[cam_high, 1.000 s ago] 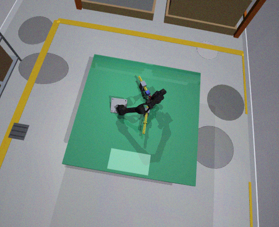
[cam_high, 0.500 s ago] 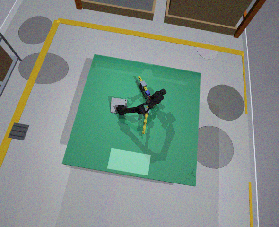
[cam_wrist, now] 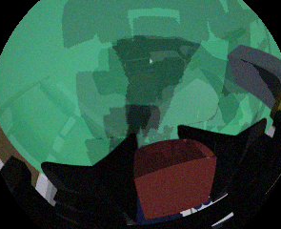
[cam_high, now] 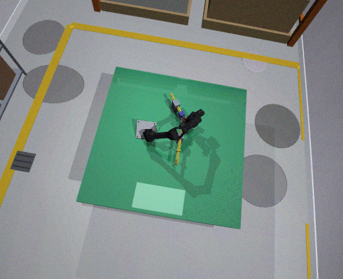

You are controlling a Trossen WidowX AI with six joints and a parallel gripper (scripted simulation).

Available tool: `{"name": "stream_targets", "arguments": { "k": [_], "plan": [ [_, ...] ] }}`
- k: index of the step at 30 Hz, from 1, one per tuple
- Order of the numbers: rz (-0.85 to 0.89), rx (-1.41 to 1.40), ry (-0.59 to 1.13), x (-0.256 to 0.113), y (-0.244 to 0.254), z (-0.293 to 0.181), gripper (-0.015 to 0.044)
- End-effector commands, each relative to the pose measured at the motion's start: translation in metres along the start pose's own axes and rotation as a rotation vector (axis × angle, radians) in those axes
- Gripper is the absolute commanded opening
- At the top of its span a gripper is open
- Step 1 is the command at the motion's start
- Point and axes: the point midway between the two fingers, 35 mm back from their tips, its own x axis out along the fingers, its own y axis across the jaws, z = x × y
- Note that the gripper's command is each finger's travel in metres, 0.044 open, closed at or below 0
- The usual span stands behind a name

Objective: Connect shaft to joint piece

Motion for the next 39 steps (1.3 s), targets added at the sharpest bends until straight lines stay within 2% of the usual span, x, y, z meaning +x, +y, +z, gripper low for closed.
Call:
{"name": "stream_targets", "arguments": {
  "k": [1,30,32,37,39],
  "plan": [
    [0.0,-0.003,-0.006,0.0002,0.0001,0.0009,0.0182],
    [0.0,-0.003,-0.006,0.0002,0.0001,0.0009,0.0182],
    [0.0,0.0,0.0,0.0,0.0,0.0,0.0147],
    [0.0,0.0,0.0,0.0,0.0,0.0,0.0147],
    [0.0,0.0,0.0,0.0,0.0,0.0,0.0094]
  ]
}}
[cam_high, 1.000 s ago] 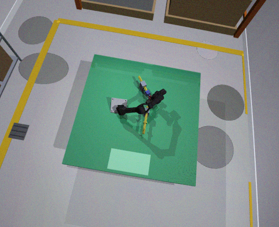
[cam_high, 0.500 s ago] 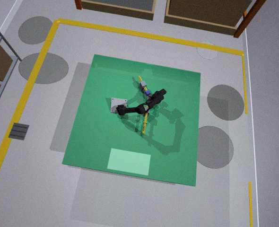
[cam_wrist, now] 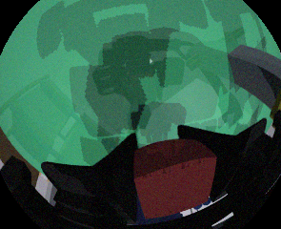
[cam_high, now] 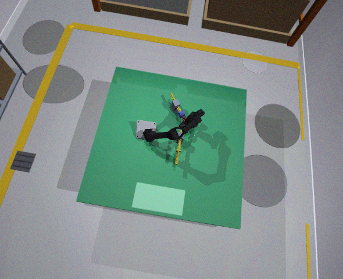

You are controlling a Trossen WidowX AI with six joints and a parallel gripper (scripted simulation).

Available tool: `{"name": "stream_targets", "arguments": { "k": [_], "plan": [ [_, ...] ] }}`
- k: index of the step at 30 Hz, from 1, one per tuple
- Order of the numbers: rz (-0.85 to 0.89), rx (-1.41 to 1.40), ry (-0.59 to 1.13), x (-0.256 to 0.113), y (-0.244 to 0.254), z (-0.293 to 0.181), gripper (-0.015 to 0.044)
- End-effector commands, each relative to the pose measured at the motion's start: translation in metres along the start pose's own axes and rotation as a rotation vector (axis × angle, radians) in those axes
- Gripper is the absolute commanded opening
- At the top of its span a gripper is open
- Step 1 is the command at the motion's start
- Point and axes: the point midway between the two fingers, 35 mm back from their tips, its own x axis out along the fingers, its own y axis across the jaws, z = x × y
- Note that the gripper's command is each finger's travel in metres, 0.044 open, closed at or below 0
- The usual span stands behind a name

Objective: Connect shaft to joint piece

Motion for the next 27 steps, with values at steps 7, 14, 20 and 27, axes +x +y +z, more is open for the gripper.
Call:
{"name": "stream_targets", "arguments": {
  "k": [7,14,20,27],
  "plan": [
    [0.0,0.0,0.0,0.0,0.0,0.0,0.0],
    [0.018,0.078,-0.041,-0.002,-0.003,0.0,0.0],
    [0.036,0.173,-0.09,-0.004,-0.007,0.001,0.0],
    [0.048,0.287,-0.145,-0.006,-0.012,0.0,0.0]
  ]
}}
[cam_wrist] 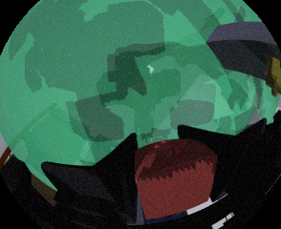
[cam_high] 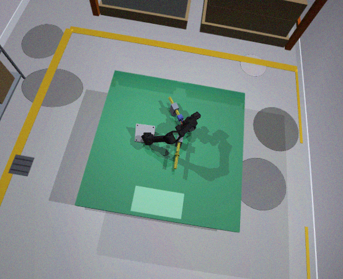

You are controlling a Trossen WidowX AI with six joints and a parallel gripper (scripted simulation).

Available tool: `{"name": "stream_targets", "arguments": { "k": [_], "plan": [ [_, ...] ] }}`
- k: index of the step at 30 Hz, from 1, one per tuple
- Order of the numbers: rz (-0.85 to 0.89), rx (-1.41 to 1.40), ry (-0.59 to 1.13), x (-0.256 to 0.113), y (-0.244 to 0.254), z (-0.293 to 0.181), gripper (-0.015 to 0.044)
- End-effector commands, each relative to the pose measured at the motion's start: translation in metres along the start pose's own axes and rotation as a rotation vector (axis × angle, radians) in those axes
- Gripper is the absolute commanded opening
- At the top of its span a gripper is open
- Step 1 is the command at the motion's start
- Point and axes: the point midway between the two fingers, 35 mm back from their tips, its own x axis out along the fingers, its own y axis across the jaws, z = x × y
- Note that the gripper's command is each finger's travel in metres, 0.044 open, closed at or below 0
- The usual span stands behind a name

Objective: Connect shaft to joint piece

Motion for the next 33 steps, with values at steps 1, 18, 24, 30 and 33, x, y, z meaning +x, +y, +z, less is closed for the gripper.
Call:
{"name": "stream_targets", "arguments": {
  "k": [1,18,24,30,33],
  "plan": [
    [0.008,0.06,-0.037,-0.002,-0.003,0.001,0.0],
    [-0.001,0.346,-0.19,-0.008,-0.016,0.0,0.0],
    [-0.015,0.454,-0.25,-0.011,-0.021,-0.002,0.0],
    [-0.035,0.563,-0.313,-0.013,-0.026,-0.004,0.0],
    [-0.036,0.577,-0.321,-0.014,-0.027,-0.004,0.0]
  ]
}}
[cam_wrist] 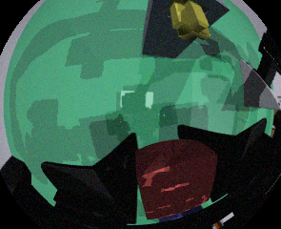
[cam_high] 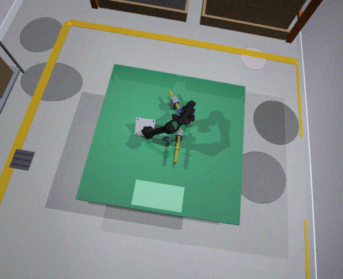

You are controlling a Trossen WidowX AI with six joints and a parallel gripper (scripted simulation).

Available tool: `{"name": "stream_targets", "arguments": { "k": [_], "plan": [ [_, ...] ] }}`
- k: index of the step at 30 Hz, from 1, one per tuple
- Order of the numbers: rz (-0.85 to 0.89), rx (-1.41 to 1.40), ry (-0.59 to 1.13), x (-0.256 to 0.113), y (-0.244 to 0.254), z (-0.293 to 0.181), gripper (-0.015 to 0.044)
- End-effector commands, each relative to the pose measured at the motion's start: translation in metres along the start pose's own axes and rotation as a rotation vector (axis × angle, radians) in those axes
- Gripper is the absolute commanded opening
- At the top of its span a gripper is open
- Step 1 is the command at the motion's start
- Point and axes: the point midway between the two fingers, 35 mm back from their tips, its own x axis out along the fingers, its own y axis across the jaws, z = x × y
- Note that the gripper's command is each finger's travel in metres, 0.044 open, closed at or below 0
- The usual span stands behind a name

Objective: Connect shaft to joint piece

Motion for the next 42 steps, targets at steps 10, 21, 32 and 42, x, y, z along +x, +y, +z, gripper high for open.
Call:
{"name": "stream_targets", "arguments": {
  "k": [10,21,32,42],
  "plan": [
    [-0.009,0.051,-0.027,-0.0012,-0.0023,0.0005,0.0],
    [-0.008,0.047,-0.024,-0.0011,-0.002,0.0005,0.0],
    [-0.008,0.047,-0.024,-0.0011,-0.002,0.0005,0.0147],
    [-0.008,0.047,-0.024,-0.0011,-0.002,0.0005,0.0357]
  ]
}}
